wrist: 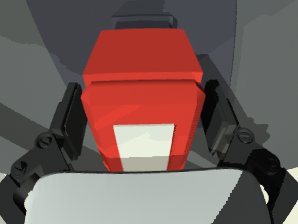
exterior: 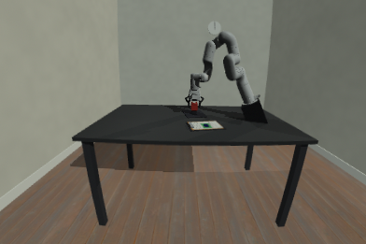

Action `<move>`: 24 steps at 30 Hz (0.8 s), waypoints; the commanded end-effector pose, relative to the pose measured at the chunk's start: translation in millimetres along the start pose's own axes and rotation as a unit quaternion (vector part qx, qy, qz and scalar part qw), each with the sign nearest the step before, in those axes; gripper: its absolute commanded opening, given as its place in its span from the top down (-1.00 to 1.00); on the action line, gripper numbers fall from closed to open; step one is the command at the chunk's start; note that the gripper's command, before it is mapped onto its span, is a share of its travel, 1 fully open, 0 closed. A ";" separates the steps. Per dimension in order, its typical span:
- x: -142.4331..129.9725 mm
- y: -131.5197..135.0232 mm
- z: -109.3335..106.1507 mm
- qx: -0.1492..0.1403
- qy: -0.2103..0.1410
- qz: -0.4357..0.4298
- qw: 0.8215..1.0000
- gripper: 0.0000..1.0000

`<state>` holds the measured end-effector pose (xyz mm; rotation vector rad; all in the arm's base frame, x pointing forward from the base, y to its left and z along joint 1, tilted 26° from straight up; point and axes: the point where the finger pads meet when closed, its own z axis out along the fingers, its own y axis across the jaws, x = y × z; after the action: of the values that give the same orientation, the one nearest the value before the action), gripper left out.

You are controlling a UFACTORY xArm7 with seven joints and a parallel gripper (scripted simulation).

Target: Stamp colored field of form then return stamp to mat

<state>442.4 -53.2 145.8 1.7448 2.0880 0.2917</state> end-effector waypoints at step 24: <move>-0.3 1.0 -90.7 -0.001 -0.001 0.000 1.000 -0.93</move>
<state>403.6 -44.8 225.4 1.7456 2.0884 0.2908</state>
